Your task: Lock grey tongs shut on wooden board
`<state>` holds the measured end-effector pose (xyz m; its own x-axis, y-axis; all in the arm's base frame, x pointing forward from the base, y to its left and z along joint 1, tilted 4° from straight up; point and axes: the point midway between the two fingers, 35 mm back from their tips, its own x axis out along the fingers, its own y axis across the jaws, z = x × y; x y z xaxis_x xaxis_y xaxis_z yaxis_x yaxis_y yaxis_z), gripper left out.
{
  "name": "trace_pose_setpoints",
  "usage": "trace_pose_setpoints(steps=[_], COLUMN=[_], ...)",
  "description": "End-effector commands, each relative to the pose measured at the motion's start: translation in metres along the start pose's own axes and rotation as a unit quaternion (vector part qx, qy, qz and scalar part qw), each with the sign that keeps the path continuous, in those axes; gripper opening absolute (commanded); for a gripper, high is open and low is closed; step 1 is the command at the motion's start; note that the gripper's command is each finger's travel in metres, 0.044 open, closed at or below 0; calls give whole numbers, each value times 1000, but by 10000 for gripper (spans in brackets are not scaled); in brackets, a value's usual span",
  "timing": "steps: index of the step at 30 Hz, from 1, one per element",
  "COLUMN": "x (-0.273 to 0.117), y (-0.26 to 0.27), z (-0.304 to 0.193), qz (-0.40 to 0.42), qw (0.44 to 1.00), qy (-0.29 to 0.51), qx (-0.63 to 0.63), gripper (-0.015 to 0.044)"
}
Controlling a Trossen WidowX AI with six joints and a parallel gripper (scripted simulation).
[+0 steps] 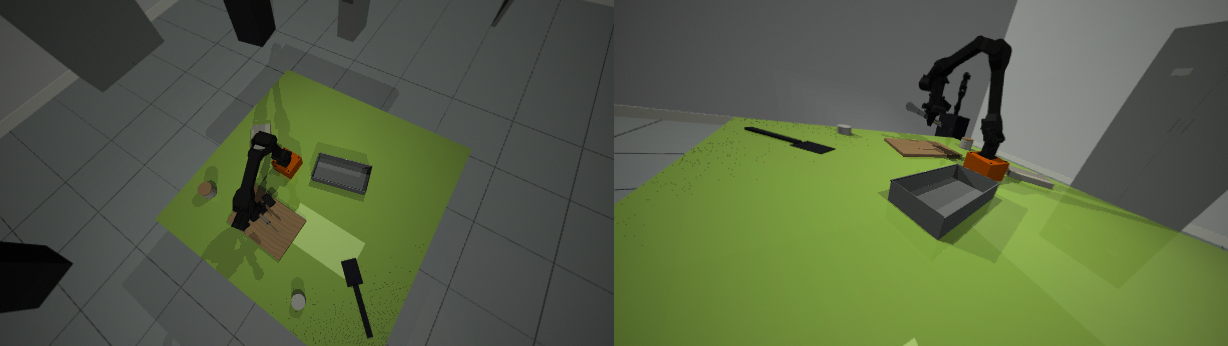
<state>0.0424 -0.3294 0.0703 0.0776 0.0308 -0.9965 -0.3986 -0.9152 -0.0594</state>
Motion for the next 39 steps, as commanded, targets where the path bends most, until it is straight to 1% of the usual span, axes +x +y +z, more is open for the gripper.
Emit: trace_pose_setpoints(steps=[1, 9, 39], x=[-4, 0, 50], y=[3, 4, 7], z=[0, 0, 0], qz=[9, 9, 9], qw=[1000, 1000, 1000], qy=[-8, -8, -8], qx=[3, 3, 3], gripper=[-150, -150, -150])
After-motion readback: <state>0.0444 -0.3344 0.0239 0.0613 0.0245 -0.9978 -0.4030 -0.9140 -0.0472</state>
